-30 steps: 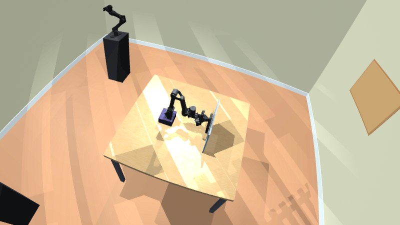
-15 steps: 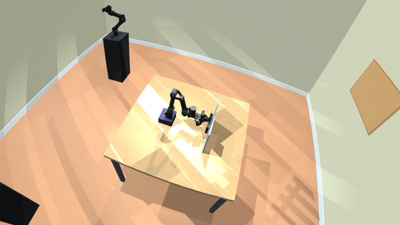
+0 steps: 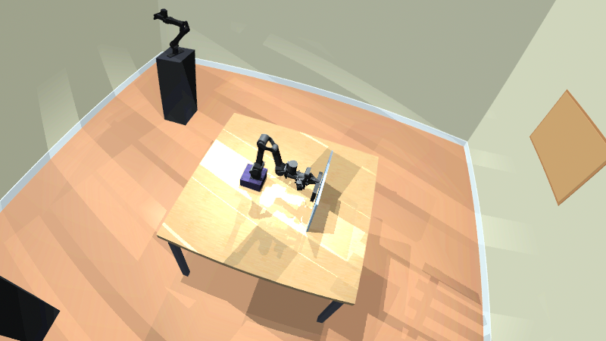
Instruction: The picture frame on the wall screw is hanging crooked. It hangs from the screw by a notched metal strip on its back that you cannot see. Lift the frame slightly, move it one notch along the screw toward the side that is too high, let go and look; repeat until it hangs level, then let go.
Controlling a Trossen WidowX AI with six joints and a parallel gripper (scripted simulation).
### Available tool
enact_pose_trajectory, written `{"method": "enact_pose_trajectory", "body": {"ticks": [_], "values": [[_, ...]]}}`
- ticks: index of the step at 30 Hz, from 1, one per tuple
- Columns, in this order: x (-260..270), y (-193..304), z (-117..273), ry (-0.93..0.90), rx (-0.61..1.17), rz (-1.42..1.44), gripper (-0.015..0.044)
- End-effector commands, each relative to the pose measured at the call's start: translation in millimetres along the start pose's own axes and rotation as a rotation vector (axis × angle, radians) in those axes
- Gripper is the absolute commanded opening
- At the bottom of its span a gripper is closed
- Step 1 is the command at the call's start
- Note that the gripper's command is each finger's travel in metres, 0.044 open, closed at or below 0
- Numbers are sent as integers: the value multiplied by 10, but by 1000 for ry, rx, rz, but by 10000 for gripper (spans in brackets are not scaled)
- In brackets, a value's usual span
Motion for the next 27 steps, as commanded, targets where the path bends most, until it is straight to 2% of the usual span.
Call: {"method": "enact_pose_trajectory", "body": {"ticks": [1,27], "values": [[53,-10,4,-15,-3,1,0],[134,-24,5,-15,-3,1,0]]}}
Point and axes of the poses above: the point midway between the two fingers, 35 mm back from their tips, its own z axis back along the fingers, its own x axis across the jaws, y = z × x, the point moved 10 cm from there along z, back along the fingers, and after that the axes turned 10 degrees about z, right-handed, at the moved point
